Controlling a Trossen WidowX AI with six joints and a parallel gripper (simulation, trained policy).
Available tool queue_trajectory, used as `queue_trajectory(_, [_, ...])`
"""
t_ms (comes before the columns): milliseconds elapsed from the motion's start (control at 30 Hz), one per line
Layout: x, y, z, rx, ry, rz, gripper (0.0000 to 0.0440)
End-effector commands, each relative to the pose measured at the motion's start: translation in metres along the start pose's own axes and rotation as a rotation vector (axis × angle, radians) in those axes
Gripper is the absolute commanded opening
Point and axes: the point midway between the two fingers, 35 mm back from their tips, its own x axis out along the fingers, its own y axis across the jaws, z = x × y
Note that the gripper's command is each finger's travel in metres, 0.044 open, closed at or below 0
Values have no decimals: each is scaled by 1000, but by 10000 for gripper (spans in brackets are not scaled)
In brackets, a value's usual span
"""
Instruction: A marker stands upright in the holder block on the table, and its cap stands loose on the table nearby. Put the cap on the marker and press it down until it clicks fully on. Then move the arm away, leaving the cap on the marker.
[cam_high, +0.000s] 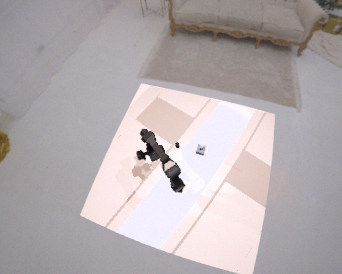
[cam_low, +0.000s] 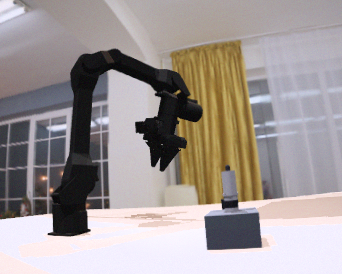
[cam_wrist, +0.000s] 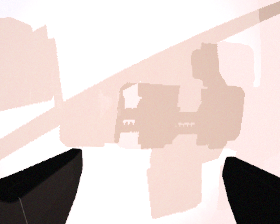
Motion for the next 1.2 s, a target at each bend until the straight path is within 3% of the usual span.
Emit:
queue_trajectory(0, [0, 8, -8, 18, 1, 13, 326])
queue_trajectory(1167, [-12, 115, -63, 264, 54, 107, 321])
